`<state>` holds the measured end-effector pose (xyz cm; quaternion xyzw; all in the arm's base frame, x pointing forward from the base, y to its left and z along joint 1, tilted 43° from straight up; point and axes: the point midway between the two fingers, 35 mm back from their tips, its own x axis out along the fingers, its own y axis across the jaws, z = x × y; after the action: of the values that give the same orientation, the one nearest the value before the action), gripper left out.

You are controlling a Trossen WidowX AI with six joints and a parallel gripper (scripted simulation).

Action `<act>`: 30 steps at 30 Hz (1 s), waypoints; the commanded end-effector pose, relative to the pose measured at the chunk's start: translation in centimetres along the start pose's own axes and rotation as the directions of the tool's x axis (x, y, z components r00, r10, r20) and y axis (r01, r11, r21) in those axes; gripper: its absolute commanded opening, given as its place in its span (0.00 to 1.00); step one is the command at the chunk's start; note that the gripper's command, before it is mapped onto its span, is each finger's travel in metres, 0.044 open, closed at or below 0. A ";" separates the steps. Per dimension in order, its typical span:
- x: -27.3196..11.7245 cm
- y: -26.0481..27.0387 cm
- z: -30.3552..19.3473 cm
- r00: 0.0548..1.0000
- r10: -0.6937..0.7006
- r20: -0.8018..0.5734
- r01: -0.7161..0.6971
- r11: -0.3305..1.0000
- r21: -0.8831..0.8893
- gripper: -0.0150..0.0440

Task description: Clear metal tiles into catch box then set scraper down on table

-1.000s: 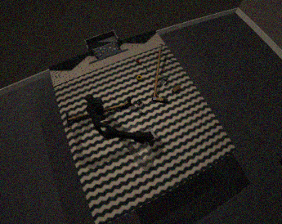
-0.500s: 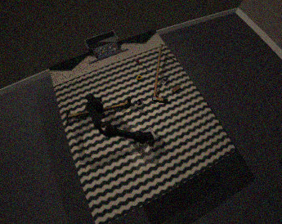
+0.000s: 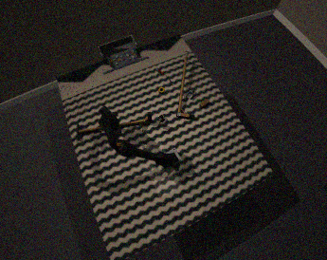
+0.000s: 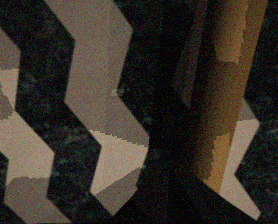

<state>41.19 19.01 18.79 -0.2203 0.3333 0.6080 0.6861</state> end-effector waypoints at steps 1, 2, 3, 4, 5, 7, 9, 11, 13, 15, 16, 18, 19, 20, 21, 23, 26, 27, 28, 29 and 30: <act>0.2 -0.7 -0.1 1.000 0.001 0.002 -0.001 1.000 -0.005 0.25; 0.2 -0.8 -0.1 1.000 0.001 0.002 -0.001 1.000 -0.005 0.25; 0.2 -0.9 -0.2 1.000 0.001 0.002 -0.001 1.000 -0.005 0.25; 0.2 -1.0 -0.2 1.000 0.001 0.002 -0.001 1.000 -0.005 0.25; 0.3 -1.1 -0.2 1.000 0.001 0.001 -0.001 1.000 -0.006 0.25; 0.3 -1.3 -0.2 1.000 0.001 0.001 -0.001 1.000 -0.006 0.25; 0.3 -1.5 -0.2 1.000 0.001 0.001 -0.001 1.000 -0.006 0.25; 0.3 -1.7 -0.3 1.000 0.001 0.001 -0.001 1.000 -0.006 0.25; 0.3 -1.9 -0.3 1.000 0.000 0.001 0.000 1.000 -0.006 0.25; 0.3 -2.1 -0.3 1.000 0.000 0.001 0.000 1.000 -0.006 0.25; 0.3 -2.2 -0.4 1.000 0.000 0.001 0.000 1.000 -0.006 0.25; 0.3 -2.4 -0.4 1.000 0.000 0.001 0.000 1.000 -0.006 0.25; 0.3 -2.4 -0.4 1.000 0.000 0.001 0.000 1.000 -0.006 0.25; 0.3 -2.5 -0.4 1.000 0.000 0.001 0.000 1.000 -0.006 0.25; 0.4 -2.6 -0.5 1.000 0.000 0.001 0.000 1.000 -0.006 0.25; 0.4 -2.8 -0.5 1.000 0.000 0.001 0.000 1.000 -0.006 0.25; 0.4 -3.1 -0.6 1.000 0.000 0.001 0.000 1.000 -0.006 0.25; 0.4 -3.2 -0.6 1.000 0.000 0.001 0.000 1.000 -0.006 0.25; 0.4 -3.3 -0.6 1.000 0.000 0.001 0.000 1.000 -0.006 0.25; 0.4 -3.4 -0.7 1.000 0.000 0.001 0.000 1.000 -0.006 0.25; 0.4 -3.5 -0.7 1.000 0.000 0.001 0.000 1.000 -0.006 0.25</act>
<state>43.91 18.35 18.28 -0.2214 0.3301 0.6081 0.6872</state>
